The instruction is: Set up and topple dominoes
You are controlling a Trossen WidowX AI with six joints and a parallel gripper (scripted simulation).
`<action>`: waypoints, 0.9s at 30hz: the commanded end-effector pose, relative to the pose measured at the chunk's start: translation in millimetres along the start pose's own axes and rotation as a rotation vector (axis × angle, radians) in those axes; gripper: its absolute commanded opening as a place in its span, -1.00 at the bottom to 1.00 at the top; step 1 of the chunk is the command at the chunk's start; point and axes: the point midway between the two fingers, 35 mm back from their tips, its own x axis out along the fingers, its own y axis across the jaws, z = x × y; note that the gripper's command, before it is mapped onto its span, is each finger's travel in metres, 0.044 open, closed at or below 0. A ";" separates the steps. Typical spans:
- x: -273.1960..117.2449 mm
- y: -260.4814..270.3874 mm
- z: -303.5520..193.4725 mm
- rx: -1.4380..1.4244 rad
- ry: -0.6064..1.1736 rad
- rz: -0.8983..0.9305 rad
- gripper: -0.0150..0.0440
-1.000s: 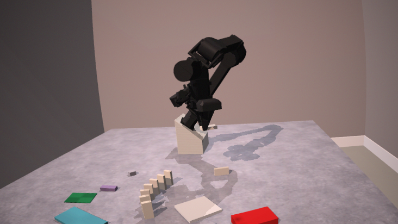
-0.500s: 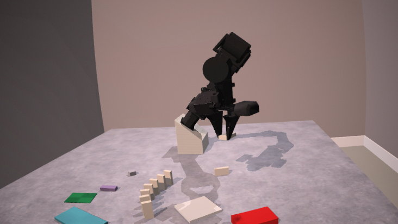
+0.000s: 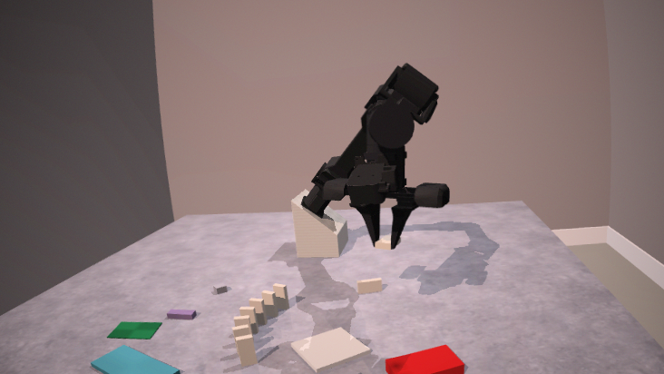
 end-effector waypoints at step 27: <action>50.3 2.1 26.1 -0.131 -0.432 -0.233 -0.13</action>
